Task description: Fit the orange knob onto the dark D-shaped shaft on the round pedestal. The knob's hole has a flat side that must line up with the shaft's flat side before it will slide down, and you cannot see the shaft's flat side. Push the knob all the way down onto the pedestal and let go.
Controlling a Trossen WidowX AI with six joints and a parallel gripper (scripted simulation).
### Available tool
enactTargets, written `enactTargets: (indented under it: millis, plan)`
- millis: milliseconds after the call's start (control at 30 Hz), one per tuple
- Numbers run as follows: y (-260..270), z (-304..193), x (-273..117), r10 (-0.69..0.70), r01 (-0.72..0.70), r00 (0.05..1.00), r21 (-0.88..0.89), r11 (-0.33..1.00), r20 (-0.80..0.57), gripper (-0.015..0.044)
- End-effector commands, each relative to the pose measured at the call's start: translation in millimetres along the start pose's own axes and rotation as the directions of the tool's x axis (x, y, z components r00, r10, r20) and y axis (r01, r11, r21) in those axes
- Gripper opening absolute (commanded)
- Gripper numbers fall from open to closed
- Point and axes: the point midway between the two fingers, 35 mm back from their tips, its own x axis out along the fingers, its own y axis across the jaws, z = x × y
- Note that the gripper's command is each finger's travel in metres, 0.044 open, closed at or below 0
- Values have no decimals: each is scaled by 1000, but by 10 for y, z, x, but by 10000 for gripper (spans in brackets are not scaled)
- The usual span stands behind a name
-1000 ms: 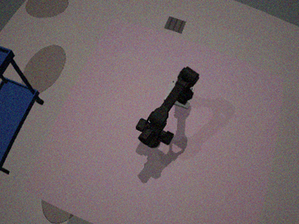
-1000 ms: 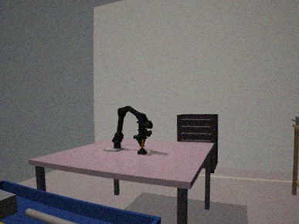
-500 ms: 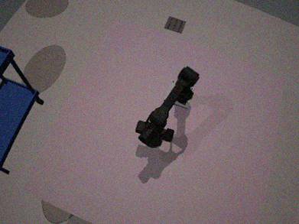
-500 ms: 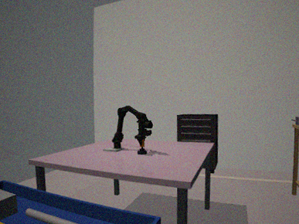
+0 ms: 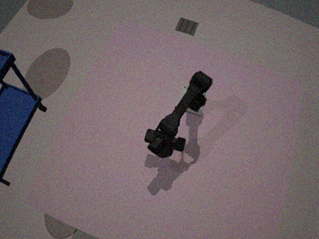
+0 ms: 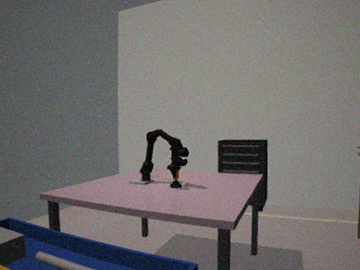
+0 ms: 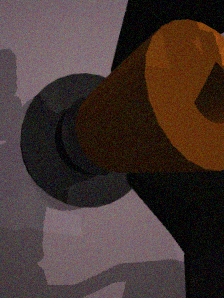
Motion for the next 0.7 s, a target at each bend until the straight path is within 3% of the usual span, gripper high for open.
enactTargets:
  millis: [0,367,567,667]
  plan:
    - [-6,4,0,-3,3,1000,-3,1000,5,0]
    - [-9,18,-43,-3,3,1000,-12,1000,5,0]
    - [-11,23,-50,-3,4,1000,-201,980,5,0]
    - [-11,19,-38,-3,4,1000,-211,977,5,0]
